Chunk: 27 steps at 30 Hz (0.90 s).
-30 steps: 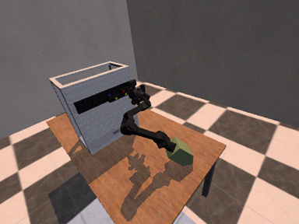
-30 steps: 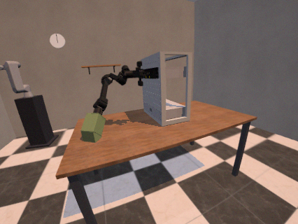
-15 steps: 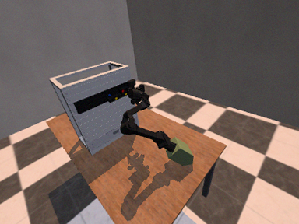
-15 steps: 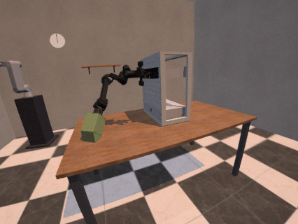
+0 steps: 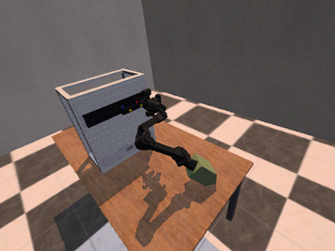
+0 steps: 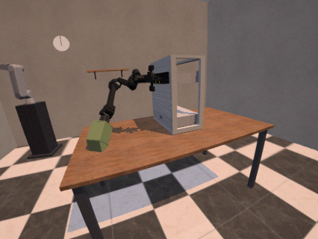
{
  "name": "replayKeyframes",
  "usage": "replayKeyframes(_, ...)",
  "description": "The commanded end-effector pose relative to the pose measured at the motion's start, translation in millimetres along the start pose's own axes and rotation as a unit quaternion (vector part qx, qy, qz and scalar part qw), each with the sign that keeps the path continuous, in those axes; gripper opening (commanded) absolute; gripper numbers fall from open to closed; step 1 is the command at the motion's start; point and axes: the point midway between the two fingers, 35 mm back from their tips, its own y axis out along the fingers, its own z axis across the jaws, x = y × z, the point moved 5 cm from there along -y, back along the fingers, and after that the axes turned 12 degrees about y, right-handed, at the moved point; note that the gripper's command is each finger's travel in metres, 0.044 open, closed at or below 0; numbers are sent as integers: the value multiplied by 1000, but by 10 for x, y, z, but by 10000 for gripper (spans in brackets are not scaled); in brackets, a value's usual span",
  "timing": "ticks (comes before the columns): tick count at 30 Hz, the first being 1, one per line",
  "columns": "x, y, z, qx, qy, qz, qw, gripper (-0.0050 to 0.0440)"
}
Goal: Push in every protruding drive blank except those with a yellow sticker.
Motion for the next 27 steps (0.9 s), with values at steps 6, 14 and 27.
replayKeyframes(6, -49, 81, 60, 8, -7, 6, 1000, 0)
replayKeyframes(14, -52, 113, 66, 8, -7, 6, 1000, 0)
replayKeyframes(27, -58, 143, 77, 8, -7, 6, 1000, 0)
